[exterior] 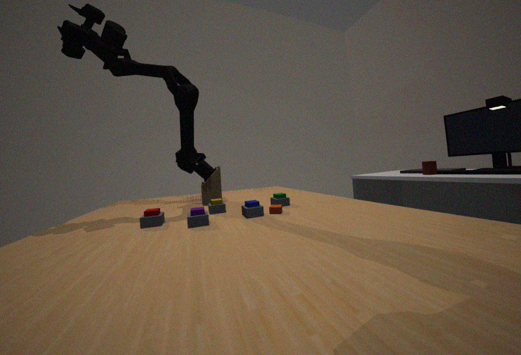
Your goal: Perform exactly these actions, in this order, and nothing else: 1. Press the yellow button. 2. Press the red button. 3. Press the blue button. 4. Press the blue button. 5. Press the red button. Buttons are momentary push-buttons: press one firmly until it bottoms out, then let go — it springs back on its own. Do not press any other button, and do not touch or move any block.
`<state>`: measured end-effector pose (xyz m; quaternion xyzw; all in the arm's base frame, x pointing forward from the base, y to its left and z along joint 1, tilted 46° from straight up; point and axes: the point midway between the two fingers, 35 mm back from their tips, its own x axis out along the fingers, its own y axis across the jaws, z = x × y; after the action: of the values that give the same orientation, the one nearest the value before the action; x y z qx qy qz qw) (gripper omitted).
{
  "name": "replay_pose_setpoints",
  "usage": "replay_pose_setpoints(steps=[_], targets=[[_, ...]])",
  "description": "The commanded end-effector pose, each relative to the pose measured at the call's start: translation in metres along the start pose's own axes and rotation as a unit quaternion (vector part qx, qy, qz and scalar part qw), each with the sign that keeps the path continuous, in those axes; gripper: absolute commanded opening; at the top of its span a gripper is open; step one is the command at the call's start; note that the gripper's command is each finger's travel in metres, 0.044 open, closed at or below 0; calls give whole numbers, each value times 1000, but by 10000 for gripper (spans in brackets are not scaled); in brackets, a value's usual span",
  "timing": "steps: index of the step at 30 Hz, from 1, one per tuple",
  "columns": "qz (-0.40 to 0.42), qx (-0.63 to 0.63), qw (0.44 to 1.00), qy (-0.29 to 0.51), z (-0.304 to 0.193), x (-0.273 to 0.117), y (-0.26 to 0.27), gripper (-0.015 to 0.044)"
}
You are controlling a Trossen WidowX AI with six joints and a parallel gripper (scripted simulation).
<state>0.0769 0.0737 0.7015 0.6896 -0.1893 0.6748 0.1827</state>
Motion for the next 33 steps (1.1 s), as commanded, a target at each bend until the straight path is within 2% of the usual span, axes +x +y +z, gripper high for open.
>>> replay_pose_setpoints(steps=[1,8,13,17,25,33], targets=[[91,139,985,39,-28,-2,71,400],[259,367,889,94,-18,-33,202,400],[379,490,775,122,34,-75,277,400],[470,557,671,135,91,-119,314,400],[634,605,461,141,214,-221,324,400],[769,560,283,121,309,-333,263,400]])
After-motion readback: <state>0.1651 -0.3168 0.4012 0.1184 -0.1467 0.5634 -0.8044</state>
